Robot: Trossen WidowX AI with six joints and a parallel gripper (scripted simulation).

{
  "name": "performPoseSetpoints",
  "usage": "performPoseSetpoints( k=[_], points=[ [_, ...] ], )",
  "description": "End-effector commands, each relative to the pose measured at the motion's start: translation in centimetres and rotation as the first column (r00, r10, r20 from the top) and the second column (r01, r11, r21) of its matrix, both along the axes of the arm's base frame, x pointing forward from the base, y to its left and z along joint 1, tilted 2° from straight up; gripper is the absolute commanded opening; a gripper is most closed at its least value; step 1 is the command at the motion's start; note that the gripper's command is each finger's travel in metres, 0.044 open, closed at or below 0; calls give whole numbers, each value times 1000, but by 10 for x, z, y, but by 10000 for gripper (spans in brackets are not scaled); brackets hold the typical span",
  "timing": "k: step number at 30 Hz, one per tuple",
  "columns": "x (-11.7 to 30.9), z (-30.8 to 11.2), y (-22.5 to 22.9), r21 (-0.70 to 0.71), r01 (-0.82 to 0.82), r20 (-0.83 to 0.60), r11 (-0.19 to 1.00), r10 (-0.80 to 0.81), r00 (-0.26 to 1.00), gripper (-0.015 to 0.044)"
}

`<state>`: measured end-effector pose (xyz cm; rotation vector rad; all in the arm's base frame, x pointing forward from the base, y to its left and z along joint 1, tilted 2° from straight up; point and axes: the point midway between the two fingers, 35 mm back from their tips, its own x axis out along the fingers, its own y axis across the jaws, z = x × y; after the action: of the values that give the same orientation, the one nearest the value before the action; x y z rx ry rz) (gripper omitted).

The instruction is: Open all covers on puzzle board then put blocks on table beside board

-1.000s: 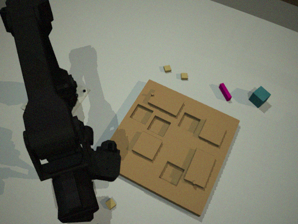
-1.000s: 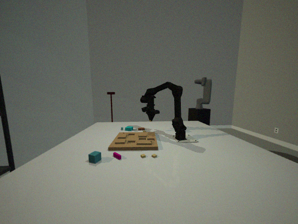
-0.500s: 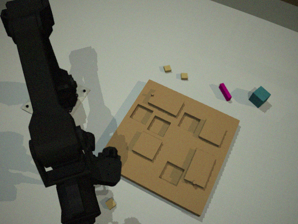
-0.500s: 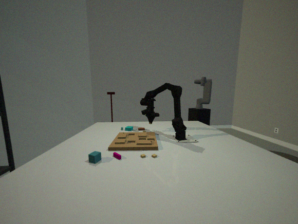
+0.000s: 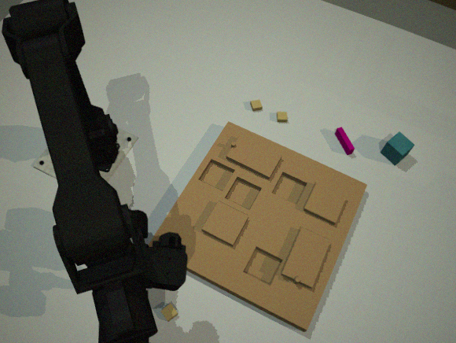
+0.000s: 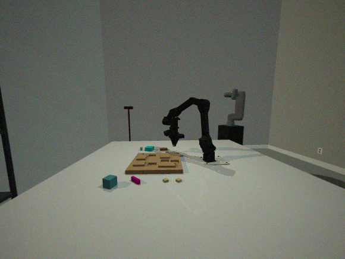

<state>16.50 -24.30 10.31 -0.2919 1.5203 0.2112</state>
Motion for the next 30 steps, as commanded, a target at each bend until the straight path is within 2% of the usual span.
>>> performPoseSetpoints(
  k=[1, 30],
  points=[
    [0, -8, 0, 4, -4, 1, 1000, 4, 1000, 80],
    [-1, -52, 3, 4, -4, 1, 1000, 4, 1000, 80]
  ],
)
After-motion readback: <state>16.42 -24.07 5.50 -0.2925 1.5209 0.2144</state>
